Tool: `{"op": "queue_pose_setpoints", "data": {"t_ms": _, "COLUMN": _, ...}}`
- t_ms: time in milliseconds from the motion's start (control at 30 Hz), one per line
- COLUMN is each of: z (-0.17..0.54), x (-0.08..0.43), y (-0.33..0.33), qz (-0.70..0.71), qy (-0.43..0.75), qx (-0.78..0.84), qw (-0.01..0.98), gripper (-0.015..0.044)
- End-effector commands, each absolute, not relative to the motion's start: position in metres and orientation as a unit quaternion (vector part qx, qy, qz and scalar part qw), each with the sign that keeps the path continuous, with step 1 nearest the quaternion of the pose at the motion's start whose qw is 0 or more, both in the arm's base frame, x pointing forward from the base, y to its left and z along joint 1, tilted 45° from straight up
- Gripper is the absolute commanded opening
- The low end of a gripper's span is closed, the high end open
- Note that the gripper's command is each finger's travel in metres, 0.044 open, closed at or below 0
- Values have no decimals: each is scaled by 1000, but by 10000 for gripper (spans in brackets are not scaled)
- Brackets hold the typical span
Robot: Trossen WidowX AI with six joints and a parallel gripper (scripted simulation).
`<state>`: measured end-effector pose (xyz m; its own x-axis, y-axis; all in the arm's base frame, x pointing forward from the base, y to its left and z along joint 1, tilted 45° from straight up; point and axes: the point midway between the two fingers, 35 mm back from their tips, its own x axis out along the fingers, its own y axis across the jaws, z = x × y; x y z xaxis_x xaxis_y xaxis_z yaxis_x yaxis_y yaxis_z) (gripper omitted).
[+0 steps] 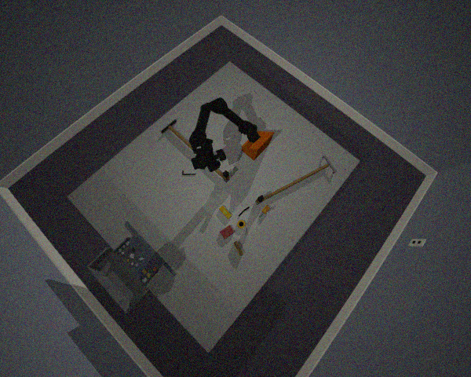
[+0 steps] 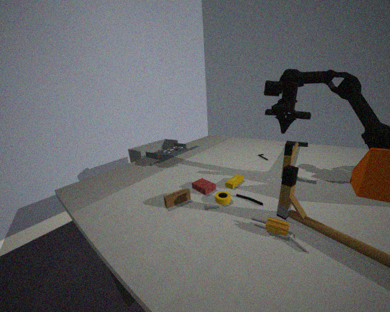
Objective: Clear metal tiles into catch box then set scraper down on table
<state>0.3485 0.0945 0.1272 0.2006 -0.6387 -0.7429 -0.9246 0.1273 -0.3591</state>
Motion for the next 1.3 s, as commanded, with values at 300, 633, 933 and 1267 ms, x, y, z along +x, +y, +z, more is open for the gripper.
{"op": "queue_pose_setpoints", "data": {"t_ms": 300, "z": 170, "x": 331, "y": 46, "qz": 200, "qy": 608, "qx": -667, "qw": 381, "gripper": 0}}
{"op": "queue_pose_setpoints", "data": {"t_ms": 633, "z": 199, "x": 310, "y": 10, "qz": 229, "qy": 607, "qx": -682, "qw": 337, "gripper": 0}}
{"op": "queue_pose_setpoints", "data": {"t_ms": 933, "z": 222, "x": 286, "y": -20, "qz": 256, "qy": 605, "qx": -693, "qw": 296, "gripper": 0}}
{"op": "queue_pose_setpoints", "data": {"t_ms": 1267, "z": 226, "x": 277, "y": -33, "qz": 268, "qy": 604, "qx": -696, "qw": 280, "gripper": 0}}
